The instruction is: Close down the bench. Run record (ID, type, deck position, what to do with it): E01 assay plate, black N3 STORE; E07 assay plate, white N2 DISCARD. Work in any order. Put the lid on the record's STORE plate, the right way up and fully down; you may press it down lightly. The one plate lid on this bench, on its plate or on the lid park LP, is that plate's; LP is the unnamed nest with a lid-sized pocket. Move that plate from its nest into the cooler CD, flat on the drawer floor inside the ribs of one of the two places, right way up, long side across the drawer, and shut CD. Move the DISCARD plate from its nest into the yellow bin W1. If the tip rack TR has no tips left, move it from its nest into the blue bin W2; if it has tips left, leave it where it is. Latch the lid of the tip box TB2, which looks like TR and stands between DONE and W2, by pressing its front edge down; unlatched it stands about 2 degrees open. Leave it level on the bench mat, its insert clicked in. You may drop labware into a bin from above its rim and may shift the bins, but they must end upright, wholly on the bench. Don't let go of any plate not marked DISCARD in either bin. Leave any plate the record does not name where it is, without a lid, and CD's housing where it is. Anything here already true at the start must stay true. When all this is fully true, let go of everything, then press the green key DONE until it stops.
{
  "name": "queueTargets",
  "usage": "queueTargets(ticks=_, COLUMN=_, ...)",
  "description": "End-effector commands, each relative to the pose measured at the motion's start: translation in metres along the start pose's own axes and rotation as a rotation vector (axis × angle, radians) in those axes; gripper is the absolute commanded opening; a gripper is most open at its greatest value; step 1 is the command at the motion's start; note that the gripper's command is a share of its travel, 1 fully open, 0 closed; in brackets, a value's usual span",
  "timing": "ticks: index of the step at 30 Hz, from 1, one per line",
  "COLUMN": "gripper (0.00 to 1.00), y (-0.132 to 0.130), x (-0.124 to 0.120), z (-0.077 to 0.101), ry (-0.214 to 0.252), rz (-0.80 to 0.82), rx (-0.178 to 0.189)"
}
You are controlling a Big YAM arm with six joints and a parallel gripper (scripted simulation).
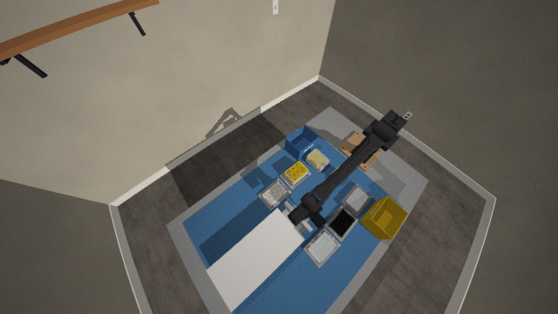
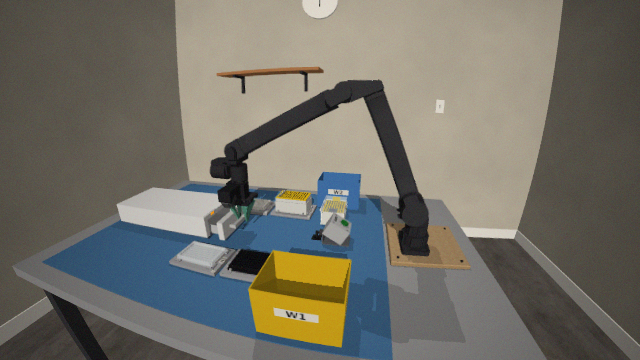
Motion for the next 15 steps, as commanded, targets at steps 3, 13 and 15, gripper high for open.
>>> queueTargets(ticks=3, gripper=0.3, y=0.003, x=0.004, z=0.002, ry=-0.008, rz=-0.007, rx=0.011)
queueTargets(ticks=13, gripper=0.3, y=0.009, x=0.005, z=0.019, ry=0.005, rz=-0.006, rx=-0.032)
queueTargets(ticks=15, gripper=0.3, y=0.013, x=0.006, z=0.018, ry=0.002, rz=-0.006, rx=-0.022)
Point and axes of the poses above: the point where the finger pads meet when closed, its own z axis back along the fingers, its own y axis across the jaws, x = y × z, the point moved 5 cm from there along z, back along the fingers, and after that the axes turned 15 degrees about z, right-handed, at the moved point
